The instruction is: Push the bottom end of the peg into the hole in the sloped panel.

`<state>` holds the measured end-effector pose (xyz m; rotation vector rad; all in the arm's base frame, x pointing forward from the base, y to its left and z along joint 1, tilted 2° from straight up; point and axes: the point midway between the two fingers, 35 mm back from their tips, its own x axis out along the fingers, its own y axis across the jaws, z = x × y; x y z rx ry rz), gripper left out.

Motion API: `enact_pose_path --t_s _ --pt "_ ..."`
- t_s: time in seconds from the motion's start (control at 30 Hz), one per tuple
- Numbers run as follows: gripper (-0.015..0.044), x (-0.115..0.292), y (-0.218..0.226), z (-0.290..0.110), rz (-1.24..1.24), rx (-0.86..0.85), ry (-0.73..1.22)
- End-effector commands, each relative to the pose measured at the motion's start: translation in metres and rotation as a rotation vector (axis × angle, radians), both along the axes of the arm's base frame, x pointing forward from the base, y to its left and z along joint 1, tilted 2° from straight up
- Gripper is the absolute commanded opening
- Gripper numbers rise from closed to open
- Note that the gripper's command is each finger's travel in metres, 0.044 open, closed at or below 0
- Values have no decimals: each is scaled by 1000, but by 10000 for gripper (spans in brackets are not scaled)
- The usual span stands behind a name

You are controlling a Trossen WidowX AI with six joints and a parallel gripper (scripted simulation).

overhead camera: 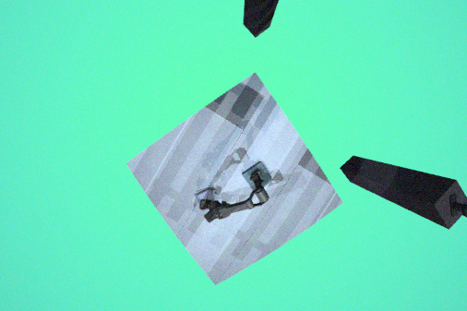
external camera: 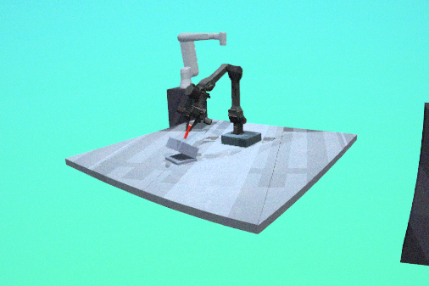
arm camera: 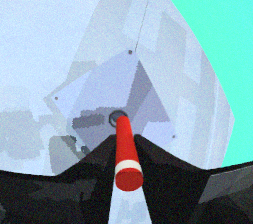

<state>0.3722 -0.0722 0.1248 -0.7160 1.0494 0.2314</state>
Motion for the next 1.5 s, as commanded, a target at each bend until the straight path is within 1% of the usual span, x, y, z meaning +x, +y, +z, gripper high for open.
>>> enact_pose_path --t_s 0.0,0.37,0.6,1.47 --pt "0 1 -1 -8 0 0 12" --pt "0 2 -2 -16 0 0 12" --pt "0 4 -2 -10 -3 0 -1" --pt "0 -2 -1 -12 -3 0 -1"
